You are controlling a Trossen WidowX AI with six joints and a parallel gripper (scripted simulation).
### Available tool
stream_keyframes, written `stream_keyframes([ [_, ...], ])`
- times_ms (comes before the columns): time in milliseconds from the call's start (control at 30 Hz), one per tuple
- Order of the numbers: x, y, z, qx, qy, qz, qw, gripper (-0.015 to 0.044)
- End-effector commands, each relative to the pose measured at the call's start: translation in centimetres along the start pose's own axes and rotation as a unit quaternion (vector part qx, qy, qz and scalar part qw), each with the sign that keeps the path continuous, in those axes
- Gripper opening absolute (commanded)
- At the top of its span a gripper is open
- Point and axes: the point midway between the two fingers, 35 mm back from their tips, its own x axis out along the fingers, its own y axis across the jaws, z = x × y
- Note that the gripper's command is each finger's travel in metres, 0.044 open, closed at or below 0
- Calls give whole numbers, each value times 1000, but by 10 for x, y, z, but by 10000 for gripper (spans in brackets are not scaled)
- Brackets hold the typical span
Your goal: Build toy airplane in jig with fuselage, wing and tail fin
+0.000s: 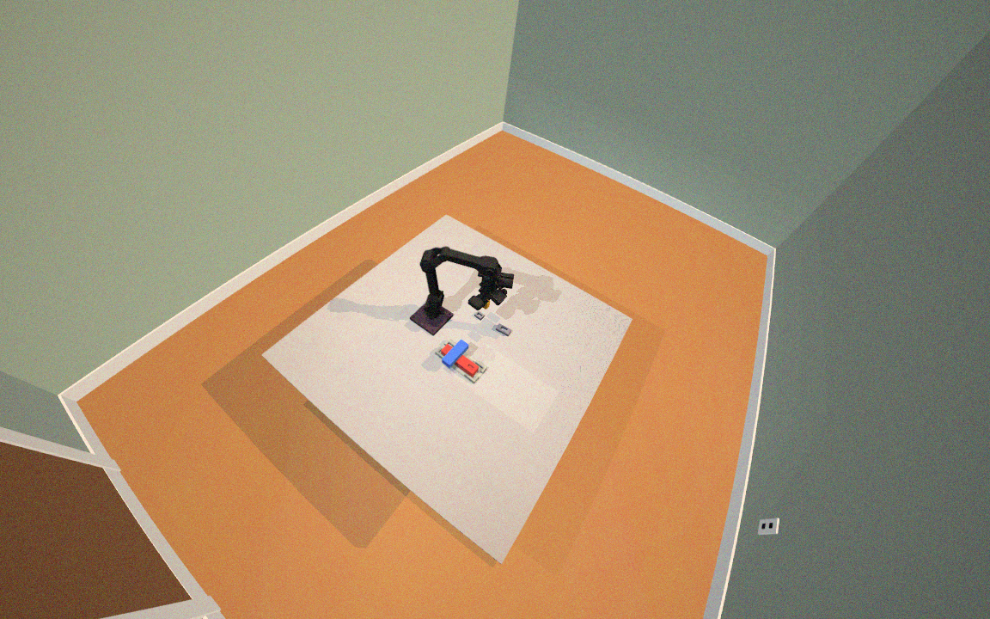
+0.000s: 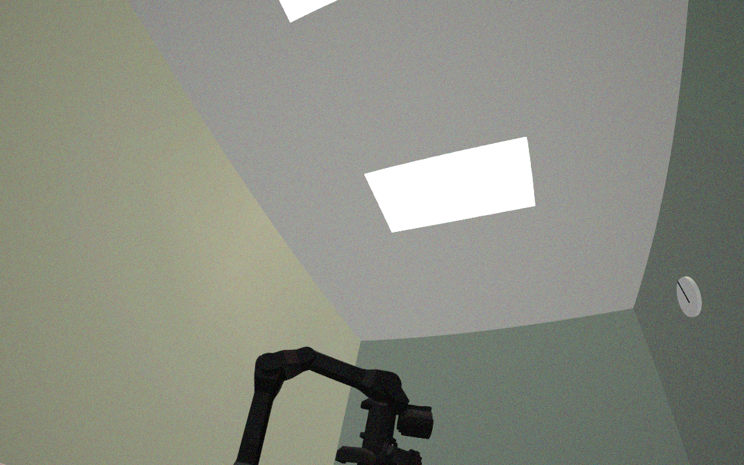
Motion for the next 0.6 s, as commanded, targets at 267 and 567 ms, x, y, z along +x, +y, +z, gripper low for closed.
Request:
stream_keyframes([
  [267, 3, -17, 24, 0, -3, 1, 1000, 0],
  [567, 6, -33, 41, -1, -4, -2, 1000, 0],
])
